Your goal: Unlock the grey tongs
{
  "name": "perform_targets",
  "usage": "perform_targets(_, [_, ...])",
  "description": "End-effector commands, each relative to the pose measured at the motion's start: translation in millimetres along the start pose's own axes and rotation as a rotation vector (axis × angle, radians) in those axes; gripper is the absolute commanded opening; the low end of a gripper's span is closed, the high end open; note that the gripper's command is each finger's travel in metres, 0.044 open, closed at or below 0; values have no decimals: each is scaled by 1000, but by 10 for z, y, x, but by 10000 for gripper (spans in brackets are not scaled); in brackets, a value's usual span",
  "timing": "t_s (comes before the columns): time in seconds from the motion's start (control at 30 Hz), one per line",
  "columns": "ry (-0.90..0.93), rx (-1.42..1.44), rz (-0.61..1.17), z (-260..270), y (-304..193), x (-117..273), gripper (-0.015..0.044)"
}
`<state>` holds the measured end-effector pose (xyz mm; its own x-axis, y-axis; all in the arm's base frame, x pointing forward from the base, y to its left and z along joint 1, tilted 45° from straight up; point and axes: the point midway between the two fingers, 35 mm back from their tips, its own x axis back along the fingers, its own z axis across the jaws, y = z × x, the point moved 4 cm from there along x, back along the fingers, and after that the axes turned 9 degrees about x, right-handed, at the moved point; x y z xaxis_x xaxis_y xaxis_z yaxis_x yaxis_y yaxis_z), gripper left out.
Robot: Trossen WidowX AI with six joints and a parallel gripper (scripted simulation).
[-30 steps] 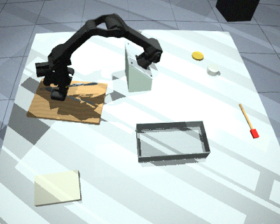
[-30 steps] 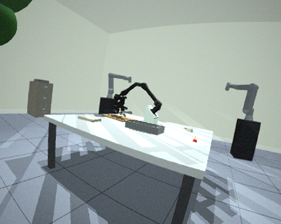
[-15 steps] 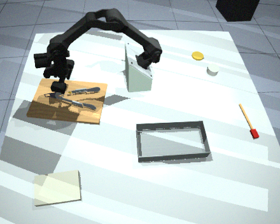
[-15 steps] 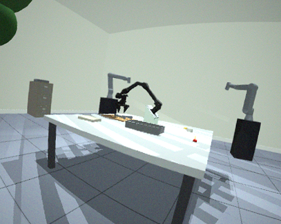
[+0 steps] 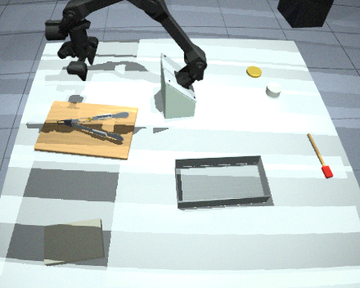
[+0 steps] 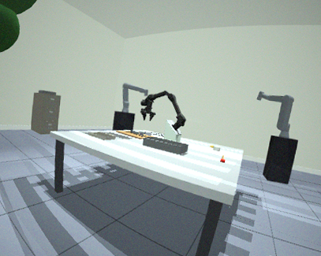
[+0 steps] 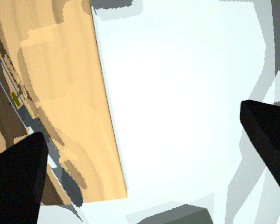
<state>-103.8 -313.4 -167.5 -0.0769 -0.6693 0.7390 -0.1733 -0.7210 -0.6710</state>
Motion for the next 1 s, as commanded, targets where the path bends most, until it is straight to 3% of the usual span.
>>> perform_targets(0.0, [-7,9,-4,-8,0,140,440])
perform_targets(0.17, [3,-6,-12,-1,-28,491,440])
perform_targets(0.97, [3,-6,-12,-1,-28,491,440])
